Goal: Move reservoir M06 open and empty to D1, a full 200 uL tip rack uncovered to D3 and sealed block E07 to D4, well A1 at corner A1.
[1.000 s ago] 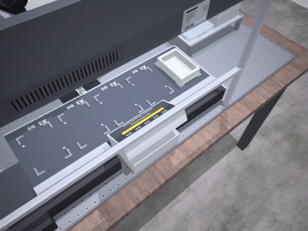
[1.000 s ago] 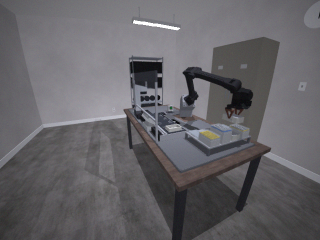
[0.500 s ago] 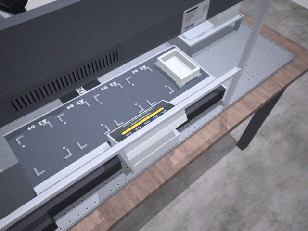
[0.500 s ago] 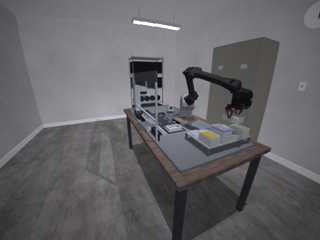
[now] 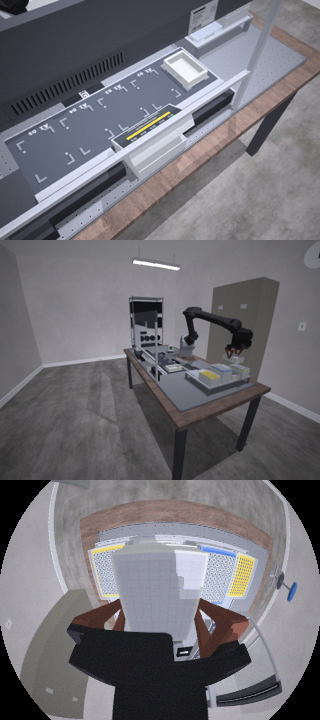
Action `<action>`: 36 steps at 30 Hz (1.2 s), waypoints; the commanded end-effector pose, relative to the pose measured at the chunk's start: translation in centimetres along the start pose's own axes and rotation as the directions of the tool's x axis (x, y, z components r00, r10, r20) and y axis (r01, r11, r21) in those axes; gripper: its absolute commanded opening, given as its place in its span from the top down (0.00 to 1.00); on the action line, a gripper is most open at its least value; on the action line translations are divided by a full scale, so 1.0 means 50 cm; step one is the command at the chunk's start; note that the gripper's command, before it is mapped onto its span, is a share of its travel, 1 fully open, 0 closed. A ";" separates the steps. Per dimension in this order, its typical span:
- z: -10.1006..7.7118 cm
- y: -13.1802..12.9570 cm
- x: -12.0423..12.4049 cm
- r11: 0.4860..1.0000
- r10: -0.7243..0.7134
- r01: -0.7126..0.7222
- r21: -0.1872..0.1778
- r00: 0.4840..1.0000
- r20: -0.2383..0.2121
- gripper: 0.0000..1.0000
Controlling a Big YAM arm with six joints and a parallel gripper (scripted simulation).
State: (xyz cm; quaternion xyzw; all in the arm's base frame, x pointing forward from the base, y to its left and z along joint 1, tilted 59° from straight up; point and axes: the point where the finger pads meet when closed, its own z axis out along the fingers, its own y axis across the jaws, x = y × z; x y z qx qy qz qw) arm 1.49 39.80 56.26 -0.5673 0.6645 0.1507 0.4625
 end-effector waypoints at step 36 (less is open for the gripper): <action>-0.030 -0.015 0.310 0.999 0.033 -0.032 -0.019 0.998 0.047 1.00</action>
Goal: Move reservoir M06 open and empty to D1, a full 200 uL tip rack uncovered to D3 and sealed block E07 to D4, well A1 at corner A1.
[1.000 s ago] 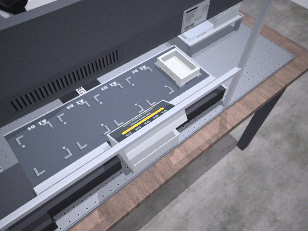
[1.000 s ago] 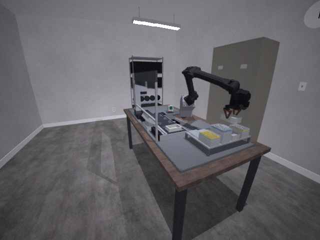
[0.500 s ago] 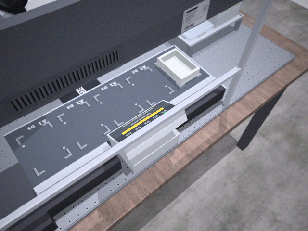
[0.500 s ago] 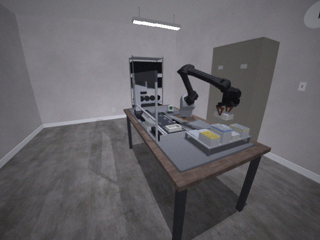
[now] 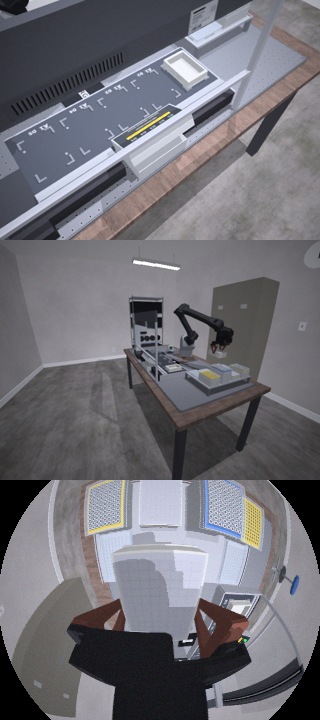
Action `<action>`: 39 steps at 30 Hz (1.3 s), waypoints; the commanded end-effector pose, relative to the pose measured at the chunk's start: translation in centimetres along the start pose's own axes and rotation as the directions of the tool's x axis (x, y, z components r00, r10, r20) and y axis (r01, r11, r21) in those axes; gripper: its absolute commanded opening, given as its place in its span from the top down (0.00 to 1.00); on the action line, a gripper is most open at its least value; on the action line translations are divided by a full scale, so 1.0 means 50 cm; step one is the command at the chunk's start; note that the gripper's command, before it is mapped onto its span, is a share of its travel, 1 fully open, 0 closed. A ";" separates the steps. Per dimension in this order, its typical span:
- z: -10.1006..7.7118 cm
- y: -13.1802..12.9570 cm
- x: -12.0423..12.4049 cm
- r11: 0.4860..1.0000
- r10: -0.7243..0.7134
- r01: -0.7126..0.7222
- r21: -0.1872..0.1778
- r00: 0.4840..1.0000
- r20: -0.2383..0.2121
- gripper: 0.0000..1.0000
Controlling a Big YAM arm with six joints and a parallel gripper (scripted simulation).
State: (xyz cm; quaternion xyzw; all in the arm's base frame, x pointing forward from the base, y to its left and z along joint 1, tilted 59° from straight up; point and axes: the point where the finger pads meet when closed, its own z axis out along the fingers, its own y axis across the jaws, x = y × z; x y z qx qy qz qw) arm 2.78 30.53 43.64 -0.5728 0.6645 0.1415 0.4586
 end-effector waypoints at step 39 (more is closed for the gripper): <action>-0.032 -0.059 0.238 0.999 0.046 -0.045 -0.008 0.997 0.066 1.00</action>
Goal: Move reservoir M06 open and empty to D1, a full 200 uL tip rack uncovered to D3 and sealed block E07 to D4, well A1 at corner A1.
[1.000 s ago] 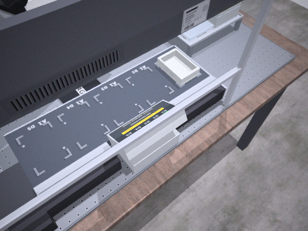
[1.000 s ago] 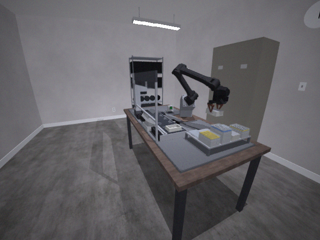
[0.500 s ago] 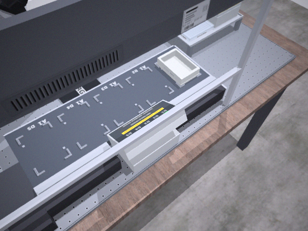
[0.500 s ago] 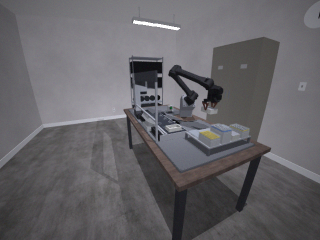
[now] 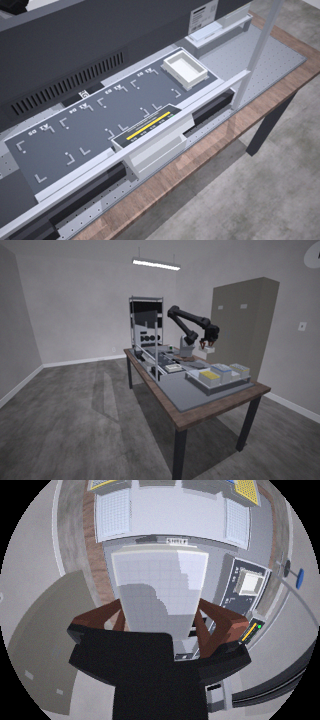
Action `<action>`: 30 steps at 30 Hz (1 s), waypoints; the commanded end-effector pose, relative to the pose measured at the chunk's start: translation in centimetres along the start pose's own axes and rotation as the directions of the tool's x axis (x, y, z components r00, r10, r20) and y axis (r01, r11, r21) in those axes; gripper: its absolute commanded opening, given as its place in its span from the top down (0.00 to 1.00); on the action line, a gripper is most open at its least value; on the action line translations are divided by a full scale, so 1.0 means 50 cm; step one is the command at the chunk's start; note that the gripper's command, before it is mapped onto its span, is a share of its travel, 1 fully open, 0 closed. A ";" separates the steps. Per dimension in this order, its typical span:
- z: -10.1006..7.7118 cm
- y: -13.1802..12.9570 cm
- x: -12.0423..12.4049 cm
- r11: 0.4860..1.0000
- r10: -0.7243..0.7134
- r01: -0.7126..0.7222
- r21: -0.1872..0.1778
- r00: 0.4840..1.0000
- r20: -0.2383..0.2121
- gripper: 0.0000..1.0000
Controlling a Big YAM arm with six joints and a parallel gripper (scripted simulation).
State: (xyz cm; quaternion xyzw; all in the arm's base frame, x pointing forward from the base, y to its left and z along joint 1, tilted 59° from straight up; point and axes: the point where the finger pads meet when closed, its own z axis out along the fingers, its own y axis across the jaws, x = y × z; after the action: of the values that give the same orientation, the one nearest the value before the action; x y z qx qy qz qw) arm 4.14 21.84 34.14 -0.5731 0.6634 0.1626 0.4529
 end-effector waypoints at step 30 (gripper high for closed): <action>-0.042 -0.324 -0.044 0.998 -0.027 0.025 0.055 0.999 0.031 1.00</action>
State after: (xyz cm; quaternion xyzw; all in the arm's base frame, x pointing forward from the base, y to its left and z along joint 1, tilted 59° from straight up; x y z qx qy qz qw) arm 16.96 17.70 39.34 -0.5500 0.6746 0.1768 0.4596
